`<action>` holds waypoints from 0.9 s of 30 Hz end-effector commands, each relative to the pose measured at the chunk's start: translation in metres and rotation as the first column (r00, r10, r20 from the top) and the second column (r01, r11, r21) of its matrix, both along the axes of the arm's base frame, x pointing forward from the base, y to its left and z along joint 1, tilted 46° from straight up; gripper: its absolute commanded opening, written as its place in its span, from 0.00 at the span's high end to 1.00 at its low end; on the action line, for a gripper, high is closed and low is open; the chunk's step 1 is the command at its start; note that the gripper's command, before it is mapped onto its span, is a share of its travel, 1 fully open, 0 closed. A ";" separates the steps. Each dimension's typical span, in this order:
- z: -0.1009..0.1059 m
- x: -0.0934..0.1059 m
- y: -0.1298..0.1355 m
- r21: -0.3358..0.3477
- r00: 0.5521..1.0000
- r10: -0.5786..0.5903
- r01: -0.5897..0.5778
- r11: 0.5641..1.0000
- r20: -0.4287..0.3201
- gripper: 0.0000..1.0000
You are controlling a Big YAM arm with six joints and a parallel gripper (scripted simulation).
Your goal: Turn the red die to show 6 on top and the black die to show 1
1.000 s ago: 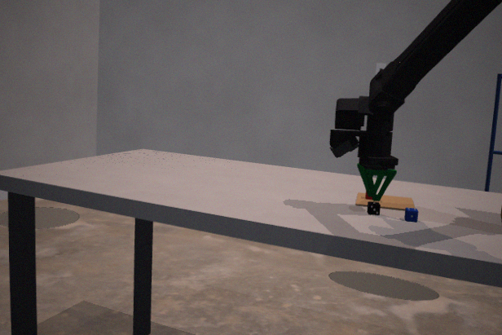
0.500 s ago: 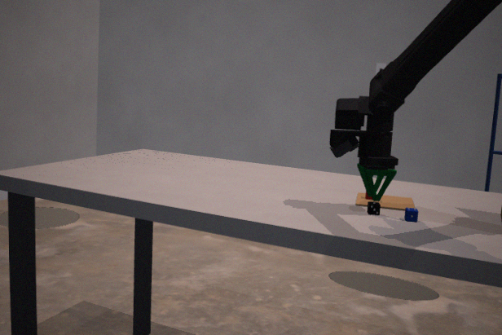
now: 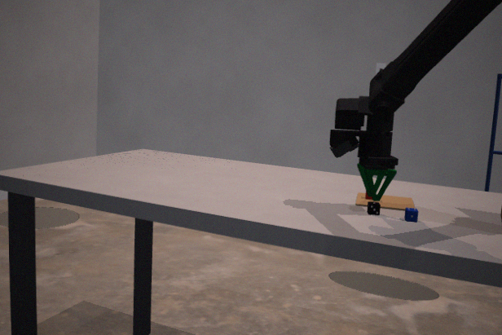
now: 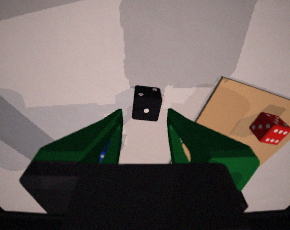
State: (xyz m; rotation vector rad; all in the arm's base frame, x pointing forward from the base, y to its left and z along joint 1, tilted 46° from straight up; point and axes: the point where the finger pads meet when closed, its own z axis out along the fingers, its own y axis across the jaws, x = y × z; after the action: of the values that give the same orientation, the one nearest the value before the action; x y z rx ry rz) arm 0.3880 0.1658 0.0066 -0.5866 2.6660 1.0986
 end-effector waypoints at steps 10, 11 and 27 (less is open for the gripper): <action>-0.001 0.003 0.004 0.000 1.000 -0.001 0.001 1.000 0.005 0.60; -0.004 0.001 0.005 -0.001 1.000 0.000 0.000 1.000 0.000 0.60; -0.017 0.007 0.019 0.001 1.000 -0.007 0.007 1.000 0.010 0.60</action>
State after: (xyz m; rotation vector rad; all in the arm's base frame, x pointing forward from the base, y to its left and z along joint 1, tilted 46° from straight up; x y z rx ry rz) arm 0.3865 0.1824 -0.0104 -0.6015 2.6674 1.0987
